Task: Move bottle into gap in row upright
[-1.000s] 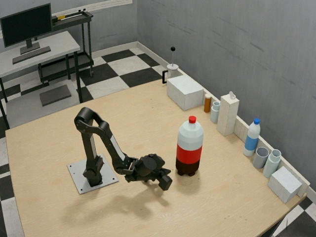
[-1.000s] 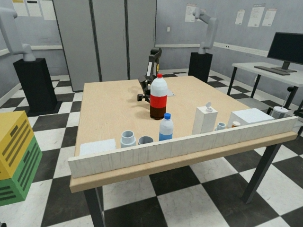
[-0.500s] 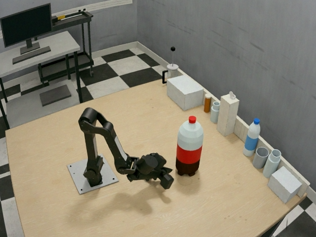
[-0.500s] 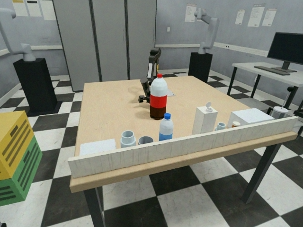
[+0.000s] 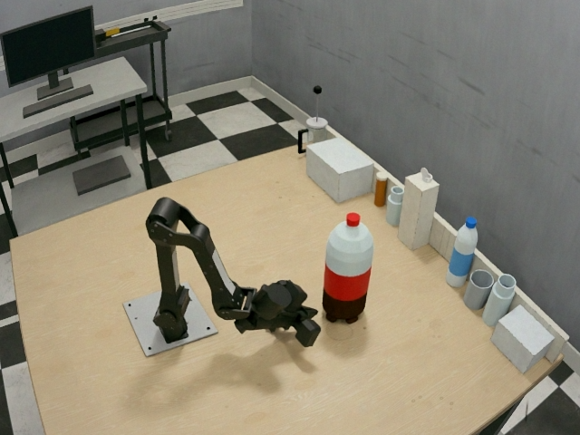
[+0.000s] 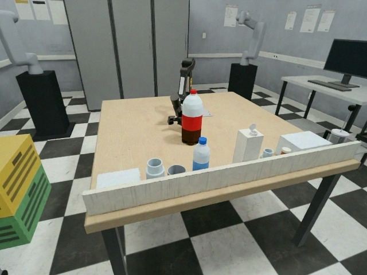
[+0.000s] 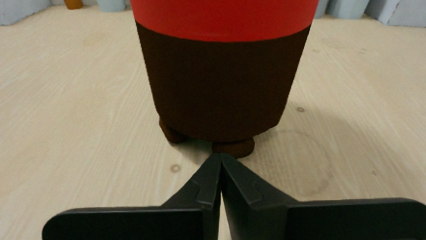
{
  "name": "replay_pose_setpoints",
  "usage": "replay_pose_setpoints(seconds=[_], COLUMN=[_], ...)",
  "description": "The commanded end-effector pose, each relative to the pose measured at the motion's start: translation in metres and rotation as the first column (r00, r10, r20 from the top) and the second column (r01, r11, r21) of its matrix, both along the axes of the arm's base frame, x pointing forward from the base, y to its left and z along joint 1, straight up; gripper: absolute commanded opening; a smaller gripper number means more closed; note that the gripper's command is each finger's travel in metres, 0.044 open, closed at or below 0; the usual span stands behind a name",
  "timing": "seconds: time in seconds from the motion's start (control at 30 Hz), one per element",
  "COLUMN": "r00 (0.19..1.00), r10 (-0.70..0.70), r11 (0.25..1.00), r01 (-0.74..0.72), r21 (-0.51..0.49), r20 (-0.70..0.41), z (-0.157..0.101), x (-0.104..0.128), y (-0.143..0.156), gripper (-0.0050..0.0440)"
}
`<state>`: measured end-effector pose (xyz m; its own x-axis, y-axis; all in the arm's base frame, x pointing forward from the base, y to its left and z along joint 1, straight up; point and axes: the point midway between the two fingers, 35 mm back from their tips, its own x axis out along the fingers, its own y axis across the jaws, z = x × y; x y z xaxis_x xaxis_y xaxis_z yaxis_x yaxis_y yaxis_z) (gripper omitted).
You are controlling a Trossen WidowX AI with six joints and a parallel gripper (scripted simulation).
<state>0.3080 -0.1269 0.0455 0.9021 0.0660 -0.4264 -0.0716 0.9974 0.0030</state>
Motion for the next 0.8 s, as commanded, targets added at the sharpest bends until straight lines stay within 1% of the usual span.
replay_pose_setpoints(seconds=[0.0,0.77], r00=[1.000,1.000], r10=[-0.002,-0.001], r11=[1.000,1.000], r01=[0.002,0.001], r21=[-0.006,-0.005], r20=[0.010,0.010], z=[0.0037,0.0037], x=[0.0044,0.0094], y=[-0.0019,-0.0013], gripper=[-0.0050,-0.0050])
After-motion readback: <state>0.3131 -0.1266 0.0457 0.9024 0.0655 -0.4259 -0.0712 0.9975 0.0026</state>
